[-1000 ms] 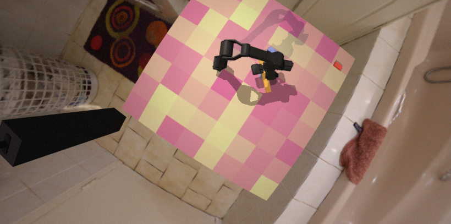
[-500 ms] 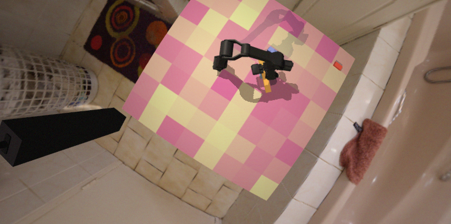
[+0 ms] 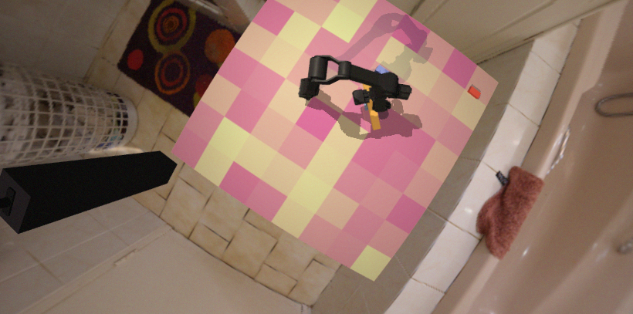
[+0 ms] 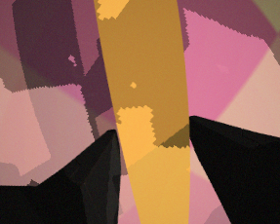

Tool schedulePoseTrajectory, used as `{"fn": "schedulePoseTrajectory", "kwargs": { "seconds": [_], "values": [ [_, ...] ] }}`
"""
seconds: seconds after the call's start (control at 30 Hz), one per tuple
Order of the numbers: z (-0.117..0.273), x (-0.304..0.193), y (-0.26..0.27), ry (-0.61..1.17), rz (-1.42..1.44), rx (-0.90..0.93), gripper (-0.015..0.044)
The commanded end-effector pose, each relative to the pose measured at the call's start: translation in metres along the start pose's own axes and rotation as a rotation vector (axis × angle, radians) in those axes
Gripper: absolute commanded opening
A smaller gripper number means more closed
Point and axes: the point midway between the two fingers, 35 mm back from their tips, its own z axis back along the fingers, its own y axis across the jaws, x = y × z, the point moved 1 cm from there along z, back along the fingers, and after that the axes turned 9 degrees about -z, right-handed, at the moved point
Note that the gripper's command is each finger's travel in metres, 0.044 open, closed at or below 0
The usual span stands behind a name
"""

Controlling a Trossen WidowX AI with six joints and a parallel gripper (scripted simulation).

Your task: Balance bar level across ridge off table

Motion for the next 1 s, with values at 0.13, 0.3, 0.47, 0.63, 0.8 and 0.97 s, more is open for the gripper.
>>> {"fn": "schedulePoseTrajectory", "kwargs": {
  "seconds": [0.13,0.3,0.47,0.63,0.8,0.97],
  "values": [
    [0.0,0.0,0.0,0.0,0.0,0.0,0.0185],
    [0.0,0.0,0.0,0.0,0.0,0.0,0.029],
    [0.0,0.0,0.0,0.0,0.0,0.0,0.0421],
    [0.008,0.0,0.001,0.0,0.0,0.0,0.044],
    [0.069,0.001,0.004,0.0,0.0,0.0,0.044],
    [0.1,0.0,-0.001,0.0,0.0,0.0,0.044]
  ]
}}
